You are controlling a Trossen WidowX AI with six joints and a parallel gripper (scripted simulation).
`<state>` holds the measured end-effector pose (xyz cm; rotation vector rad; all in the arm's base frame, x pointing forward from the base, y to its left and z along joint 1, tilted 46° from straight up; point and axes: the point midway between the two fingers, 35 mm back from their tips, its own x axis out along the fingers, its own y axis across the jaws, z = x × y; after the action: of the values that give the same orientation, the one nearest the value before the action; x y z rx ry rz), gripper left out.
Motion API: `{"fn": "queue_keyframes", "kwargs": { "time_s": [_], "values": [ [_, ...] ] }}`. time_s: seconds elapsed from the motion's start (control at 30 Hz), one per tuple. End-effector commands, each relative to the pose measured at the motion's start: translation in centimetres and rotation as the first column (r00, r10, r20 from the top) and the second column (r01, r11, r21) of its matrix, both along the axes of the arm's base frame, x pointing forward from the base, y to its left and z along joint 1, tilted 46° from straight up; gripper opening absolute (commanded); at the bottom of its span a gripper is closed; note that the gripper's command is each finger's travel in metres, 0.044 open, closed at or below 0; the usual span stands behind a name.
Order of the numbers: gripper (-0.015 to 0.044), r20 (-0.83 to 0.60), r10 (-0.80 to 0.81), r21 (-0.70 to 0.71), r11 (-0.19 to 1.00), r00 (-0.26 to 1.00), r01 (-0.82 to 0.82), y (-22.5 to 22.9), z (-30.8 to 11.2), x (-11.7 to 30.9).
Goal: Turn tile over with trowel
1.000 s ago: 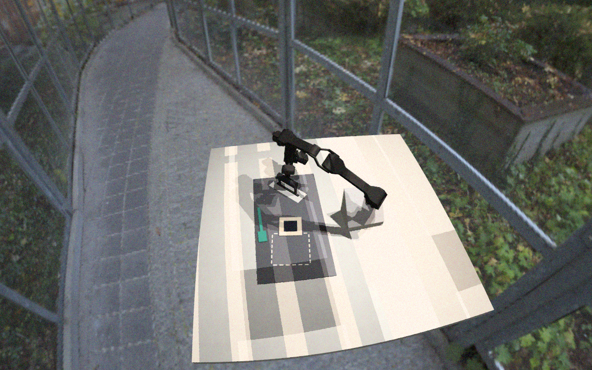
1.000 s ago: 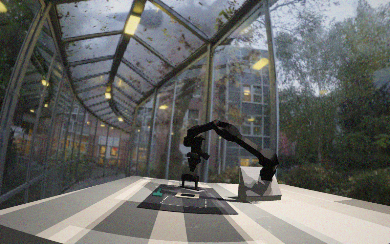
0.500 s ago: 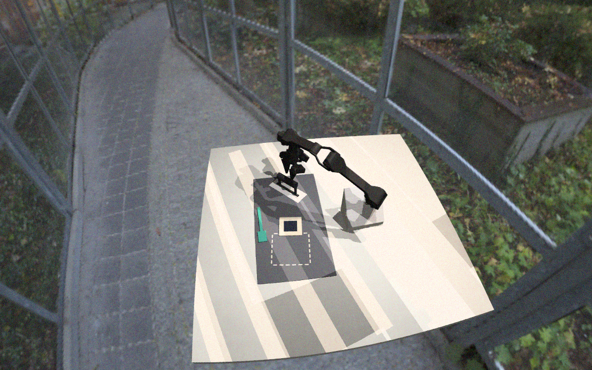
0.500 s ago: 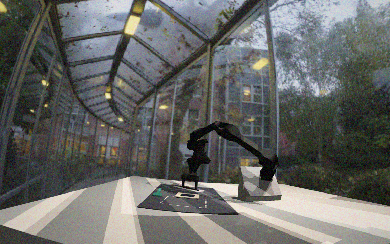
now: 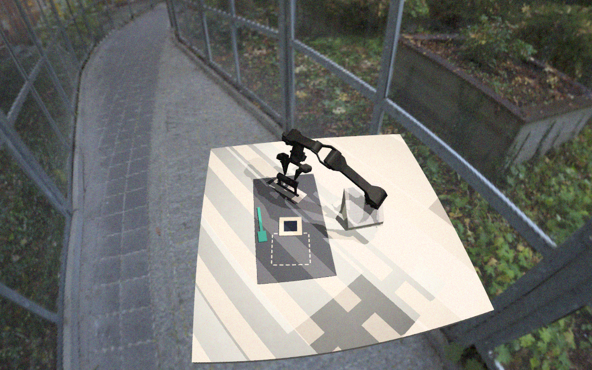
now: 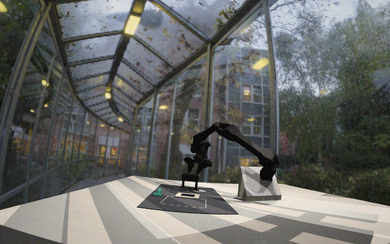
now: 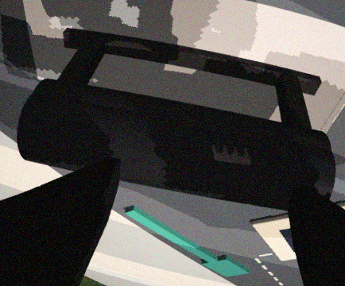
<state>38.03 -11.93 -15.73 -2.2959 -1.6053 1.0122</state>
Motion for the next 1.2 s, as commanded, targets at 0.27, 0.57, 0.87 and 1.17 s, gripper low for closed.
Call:
{"fn": "queue_keyframes", "kwargs": {
  "time_s": [0.27,0.57,0.87,1.17],
  "values": [
    [0.03,0.368,0.081,-0.028,0.997,0.926,-0.076,0.3,-0.5,-0.7],
    [0.03,0.625,0.138,-0.097,0.99,0.768,-0.099,0.4,-0.8,-1.2],
    [0.03,0.815,0.199,-0.188,0.979,0.544,-0.077,0.4,-1.0,-1.7],
    [0.03,0.919,0.276,-0.285,0.958,0.282,-0.007,0.4,-1.2,-2.2]
  ]
}}
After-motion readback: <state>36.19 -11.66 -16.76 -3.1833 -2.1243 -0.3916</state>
